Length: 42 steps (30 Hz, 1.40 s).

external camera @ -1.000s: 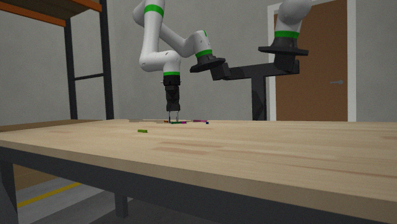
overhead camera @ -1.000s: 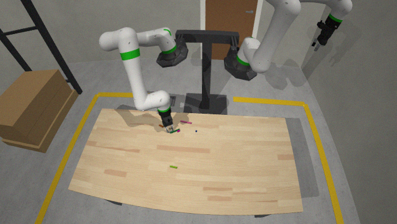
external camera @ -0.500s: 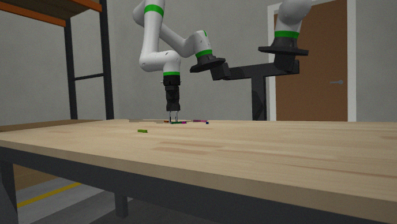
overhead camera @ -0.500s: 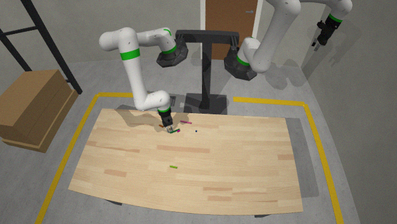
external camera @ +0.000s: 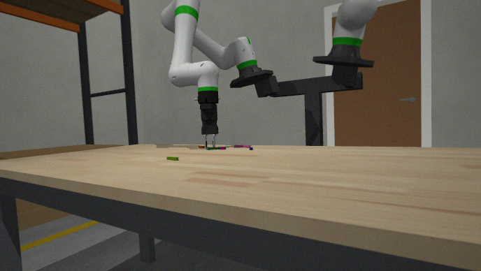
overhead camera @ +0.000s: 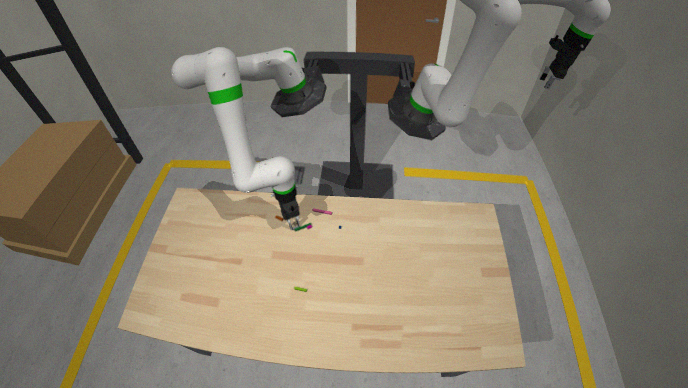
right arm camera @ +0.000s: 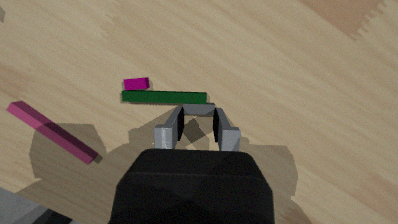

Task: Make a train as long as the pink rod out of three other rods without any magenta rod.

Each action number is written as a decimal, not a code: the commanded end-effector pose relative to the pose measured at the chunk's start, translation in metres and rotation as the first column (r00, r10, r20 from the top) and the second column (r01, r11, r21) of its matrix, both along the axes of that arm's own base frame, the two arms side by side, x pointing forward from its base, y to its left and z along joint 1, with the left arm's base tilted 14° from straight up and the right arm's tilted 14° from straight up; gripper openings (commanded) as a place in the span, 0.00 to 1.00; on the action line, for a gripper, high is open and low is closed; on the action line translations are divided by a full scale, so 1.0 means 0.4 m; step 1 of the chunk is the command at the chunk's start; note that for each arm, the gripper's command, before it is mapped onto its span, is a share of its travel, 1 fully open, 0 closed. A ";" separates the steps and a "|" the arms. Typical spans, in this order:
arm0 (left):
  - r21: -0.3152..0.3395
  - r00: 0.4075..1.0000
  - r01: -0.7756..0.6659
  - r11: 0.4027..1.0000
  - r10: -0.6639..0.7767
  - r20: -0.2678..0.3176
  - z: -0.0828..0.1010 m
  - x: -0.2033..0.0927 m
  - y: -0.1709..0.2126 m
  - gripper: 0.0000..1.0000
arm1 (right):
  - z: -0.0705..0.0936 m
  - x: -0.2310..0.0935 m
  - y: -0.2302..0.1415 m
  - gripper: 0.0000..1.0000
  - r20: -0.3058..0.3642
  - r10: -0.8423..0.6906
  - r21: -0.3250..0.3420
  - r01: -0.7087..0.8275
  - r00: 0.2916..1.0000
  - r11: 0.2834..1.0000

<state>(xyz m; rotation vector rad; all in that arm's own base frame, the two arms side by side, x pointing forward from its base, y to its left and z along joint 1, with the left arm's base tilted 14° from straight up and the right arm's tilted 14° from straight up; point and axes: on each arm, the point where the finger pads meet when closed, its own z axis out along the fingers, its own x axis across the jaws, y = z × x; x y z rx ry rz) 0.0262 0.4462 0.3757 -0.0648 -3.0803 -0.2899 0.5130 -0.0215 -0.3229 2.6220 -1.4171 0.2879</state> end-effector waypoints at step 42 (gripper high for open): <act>0.002 1.000 0.000 1.000 0.000 0.000 0.002 0.000 0.000 1.00 | 0.263 0.016 -0.009 0.57 0.002 0.000 -0.001 0.000 1.000 1.000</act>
